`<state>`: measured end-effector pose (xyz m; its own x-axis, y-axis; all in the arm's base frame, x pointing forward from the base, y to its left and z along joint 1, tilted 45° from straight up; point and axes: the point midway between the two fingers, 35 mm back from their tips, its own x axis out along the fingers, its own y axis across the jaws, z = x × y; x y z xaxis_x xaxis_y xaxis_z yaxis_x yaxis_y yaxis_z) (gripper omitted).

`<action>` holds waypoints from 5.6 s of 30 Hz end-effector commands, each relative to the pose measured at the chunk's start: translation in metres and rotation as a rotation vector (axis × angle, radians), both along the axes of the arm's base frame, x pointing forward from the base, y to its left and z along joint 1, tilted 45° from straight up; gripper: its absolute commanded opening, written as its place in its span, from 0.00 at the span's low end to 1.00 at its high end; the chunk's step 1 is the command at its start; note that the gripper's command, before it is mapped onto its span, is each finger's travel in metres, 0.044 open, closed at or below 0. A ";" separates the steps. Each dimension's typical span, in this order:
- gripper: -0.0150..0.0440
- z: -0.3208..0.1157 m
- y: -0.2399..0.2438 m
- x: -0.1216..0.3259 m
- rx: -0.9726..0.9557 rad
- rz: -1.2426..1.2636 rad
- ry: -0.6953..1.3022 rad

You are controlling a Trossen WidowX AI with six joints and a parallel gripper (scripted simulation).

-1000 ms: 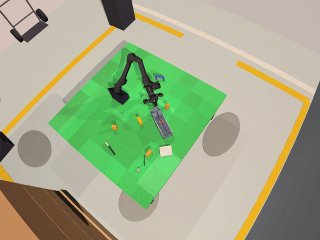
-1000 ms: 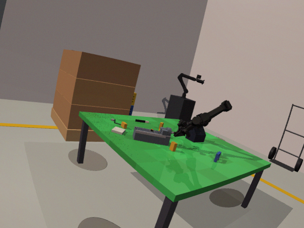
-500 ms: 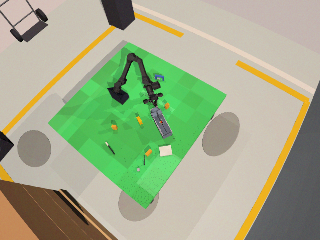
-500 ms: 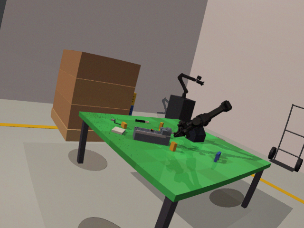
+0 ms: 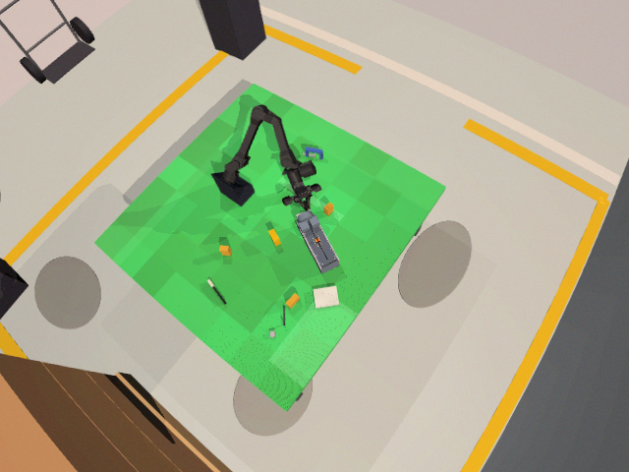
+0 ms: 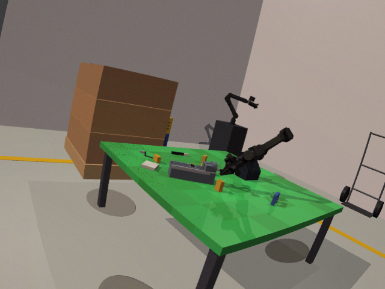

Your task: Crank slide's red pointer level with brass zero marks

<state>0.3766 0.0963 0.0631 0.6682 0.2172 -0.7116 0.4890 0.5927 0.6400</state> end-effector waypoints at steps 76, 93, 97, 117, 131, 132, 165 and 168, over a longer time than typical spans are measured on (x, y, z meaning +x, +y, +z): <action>0.25 -0.029 0.011 -0.005 0.003 0.005 0.003; 0.25 -0.029 0.011 -0.005 0.003 0.005 0.003; 0.25 -0.029 0.011 -0.005 0.003 0.005 0.003; 0.25 -0.029 0.011 -0.005 0.003 0.005 0.003; 0.25 -0.029 0.011 -0.005 0.003 0.005 0.003; 0.25 -0.029 0.011 -0.005 0.003 0.005 0.003; 0.25 -0.028 0.011 -0.004 0.003 0.005 0.003; 0.25 -0.028 0.011 -0.004 0.003 0.005 0.003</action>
